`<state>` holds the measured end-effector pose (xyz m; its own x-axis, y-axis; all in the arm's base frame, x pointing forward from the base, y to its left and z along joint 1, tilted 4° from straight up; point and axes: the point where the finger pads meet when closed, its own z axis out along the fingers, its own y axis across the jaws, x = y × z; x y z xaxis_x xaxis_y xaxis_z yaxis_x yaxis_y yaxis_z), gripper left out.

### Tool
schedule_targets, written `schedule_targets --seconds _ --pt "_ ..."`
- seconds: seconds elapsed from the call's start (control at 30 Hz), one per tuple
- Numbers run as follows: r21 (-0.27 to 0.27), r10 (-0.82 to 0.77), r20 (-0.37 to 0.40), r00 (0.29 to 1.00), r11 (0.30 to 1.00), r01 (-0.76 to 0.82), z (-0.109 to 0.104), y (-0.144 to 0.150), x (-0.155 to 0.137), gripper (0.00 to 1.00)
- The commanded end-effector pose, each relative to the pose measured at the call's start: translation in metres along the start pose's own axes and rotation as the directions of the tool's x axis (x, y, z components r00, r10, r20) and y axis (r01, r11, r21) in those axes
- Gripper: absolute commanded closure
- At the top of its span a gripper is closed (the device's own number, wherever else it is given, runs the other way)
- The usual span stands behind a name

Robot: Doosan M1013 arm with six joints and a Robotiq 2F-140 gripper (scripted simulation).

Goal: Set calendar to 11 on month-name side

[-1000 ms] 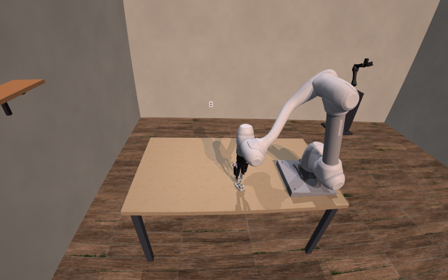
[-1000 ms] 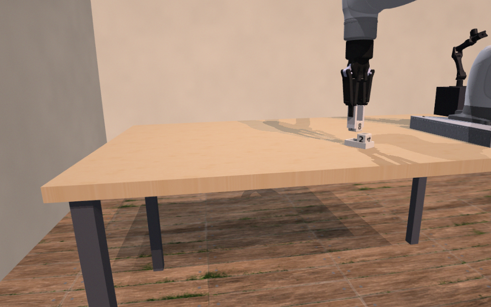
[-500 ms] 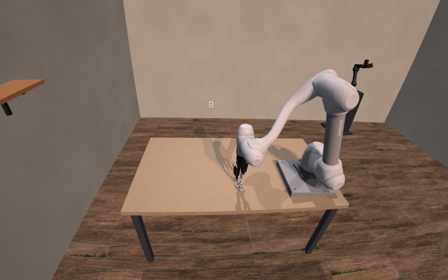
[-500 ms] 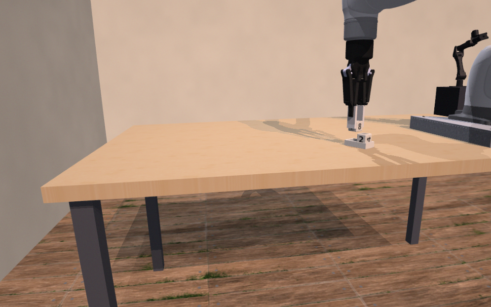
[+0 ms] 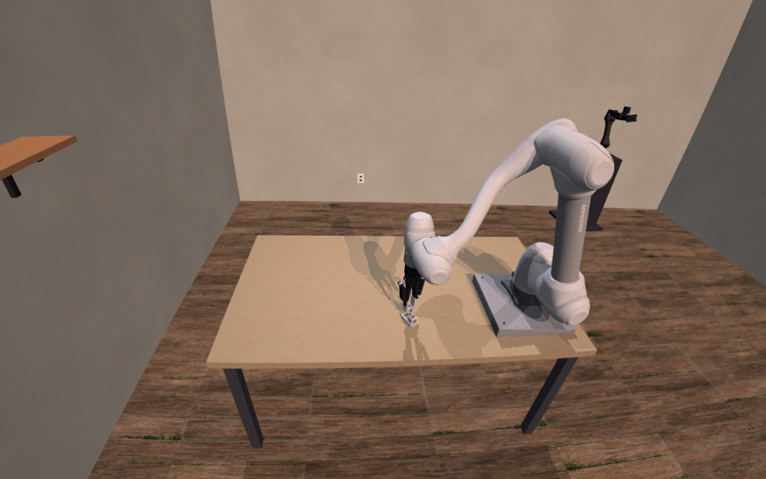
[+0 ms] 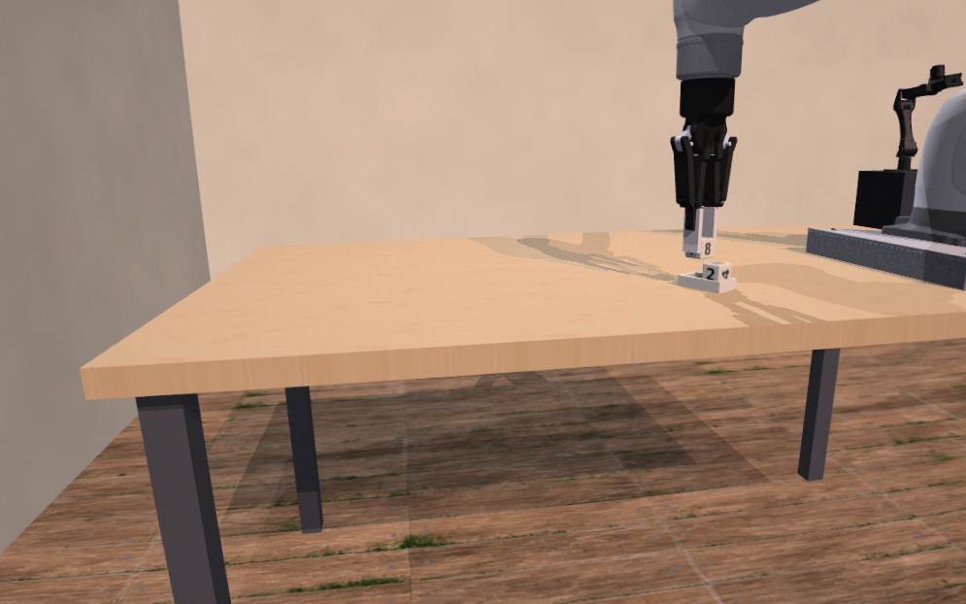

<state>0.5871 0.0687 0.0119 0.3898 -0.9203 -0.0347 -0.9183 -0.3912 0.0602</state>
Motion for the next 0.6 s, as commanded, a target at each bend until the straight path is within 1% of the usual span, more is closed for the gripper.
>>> schedule_targets --seconds 0.0,0.57 --pt "0.0 0.0 0.0 1.0 1.0 0.0 0.0002 0.0 0.0 0.76" --pt "0.0 0.0 0.0 1.0 1.0 0.0 0.0092 0.0 0.0 0.76"
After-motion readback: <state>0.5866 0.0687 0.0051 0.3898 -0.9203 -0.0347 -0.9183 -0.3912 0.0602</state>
